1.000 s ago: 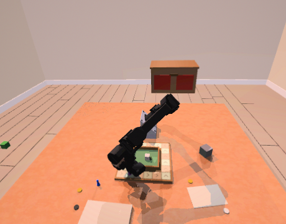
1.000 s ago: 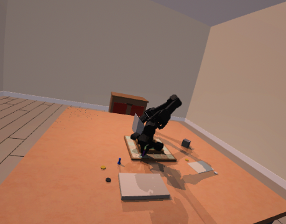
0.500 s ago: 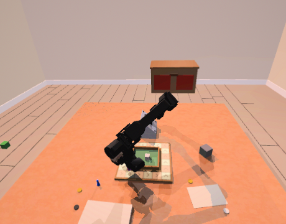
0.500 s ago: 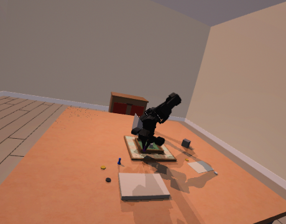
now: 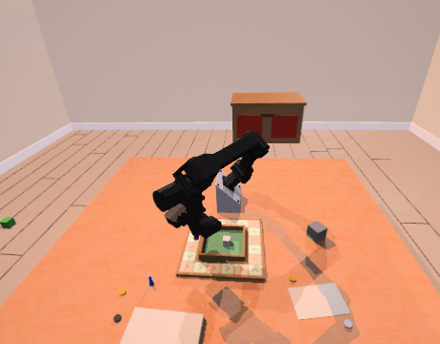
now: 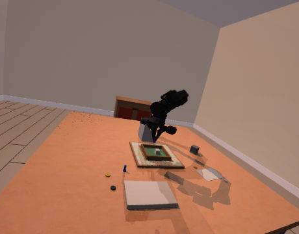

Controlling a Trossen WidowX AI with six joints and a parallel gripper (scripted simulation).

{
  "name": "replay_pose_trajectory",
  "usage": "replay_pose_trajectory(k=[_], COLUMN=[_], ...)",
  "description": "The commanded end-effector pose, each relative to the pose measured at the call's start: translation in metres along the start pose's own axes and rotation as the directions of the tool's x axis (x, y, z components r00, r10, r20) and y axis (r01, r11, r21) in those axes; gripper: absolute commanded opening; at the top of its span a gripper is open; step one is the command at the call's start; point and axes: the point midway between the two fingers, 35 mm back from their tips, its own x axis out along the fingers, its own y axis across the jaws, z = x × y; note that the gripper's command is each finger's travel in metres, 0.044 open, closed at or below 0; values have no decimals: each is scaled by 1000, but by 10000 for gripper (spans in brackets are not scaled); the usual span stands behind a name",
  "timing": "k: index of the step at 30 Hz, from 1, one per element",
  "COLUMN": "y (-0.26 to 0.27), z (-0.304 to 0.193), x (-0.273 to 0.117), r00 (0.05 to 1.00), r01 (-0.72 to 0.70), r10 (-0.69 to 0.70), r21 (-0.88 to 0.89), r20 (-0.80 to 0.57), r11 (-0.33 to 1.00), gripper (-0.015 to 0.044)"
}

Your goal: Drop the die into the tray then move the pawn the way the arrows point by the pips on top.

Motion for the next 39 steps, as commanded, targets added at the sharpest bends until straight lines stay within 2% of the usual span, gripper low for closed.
replay_pose_trajectory(k=[1,25,32,39], y=[5,132,137,137], z=[-3,-116,-125,-126], x=[-1,69,79,108], r00=[1000,1000,1000,1000], r01=[8,0,-3,-4], r10=[-8,0,3,4], r21=[-9,-9,-10,-10], r20=[-2,-7,-12,-13], r11=[1000,1000,1000,1000], gripper=[0,0,0,0])
